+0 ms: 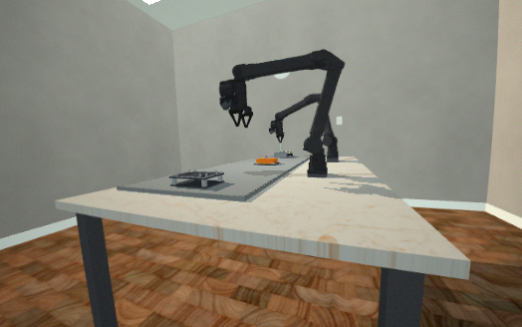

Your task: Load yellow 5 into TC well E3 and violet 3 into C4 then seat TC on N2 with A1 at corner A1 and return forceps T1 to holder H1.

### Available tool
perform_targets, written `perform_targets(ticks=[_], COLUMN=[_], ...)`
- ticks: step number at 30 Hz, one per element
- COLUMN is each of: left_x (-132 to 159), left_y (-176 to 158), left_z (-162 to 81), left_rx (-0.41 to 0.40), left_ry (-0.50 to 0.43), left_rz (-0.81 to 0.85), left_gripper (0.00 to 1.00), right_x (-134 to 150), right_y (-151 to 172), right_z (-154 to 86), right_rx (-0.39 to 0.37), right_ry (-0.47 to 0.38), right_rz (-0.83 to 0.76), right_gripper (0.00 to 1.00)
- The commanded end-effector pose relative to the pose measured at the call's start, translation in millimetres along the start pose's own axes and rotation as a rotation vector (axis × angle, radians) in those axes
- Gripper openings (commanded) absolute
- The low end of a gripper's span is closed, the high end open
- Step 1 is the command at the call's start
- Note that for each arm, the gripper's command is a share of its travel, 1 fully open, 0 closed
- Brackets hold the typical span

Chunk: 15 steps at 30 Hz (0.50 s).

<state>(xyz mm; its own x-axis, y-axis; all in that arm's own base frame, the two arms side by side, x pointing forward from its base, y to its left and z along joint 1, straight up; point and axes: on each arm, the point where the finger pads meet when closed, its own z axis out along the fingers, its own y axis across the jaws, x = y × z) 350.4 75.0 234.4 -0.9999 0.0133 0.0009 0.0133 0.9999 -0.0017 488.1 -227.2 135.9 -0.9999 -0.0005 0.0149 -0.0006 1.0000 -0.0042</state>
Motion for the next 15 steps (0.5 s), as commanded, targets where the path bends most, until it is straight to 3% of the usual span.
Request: perform_targets(ticks=[1,15], left_x=[-8.9,-8.9], left_y=[1.9,1.9], left_z=[-14.0,-14.0], left_rx=[-0.010,-0.010], left_ry=[-0.036,-0.036], left_rz=[0.001,0.001], left_gripper=[1.00,1.00], right_x=[-5.4,-4.2], right_y=[-0.4,-0.4], right_z=[6.5,9.3], right_rx=[0.003,0.003], right_ry=[-0.005,-0.005], right_rz=[-0.007,-0.007], right_gripper=[0.07,0.07])
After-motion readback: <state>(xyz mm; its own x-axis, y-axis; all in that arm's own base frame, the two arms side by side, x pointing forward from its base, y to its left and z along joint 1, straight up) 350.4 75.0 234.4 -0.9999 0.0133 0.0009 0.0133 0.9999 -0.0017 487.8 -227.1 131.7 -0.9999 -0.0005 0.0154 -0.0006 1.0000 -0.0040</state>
